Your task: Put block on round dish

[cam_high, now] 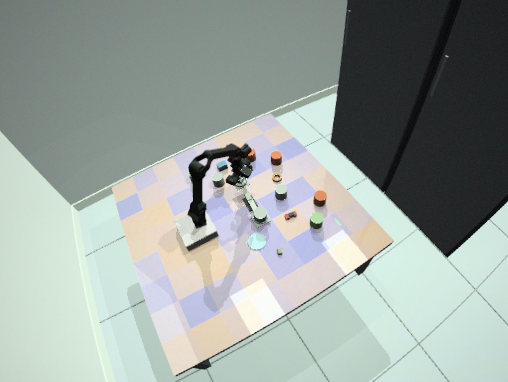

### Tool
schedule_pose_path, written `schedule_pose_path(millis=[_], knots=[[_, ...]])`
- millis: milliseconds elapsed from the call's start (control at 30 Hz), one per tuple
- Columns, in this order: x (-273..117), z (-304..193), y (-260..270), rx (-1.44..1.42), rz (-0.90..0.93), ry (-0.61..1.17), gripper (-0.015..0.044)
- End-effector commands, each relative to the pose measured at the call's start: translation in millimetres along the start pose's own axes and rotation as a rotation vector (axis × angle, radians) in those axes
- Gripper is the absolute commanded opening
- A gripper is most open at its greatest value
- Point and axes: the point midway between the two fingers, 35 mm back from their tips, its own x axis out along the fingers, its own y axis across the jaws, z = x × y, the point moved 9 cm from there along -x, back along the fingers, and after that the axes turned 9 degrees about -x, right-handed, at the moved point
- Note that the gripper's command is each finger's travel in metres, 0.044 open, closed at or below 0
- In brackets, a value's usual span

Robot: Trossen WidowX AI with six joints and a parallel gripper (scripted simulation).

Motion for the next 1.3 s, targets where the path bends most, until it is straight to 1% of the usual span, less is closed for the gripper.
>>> schedule_pose_path(millis=[0,133,267,833,967,1267], knots=[[1,0,0,0.003,0.000,-0.003,0.0128],[1,0,0,0.003,0.000,-0.003,0.0102],[-7,1,1,0.003,0.000,-0.003,0.0000],[-93,0,0,0.003,0.000,-0.003,0.0000],[-93,5,-2,0.003,0.001,-0.005,0.0000],[-79,70,-36,0.000,0.008,-0.025,0.0000]])
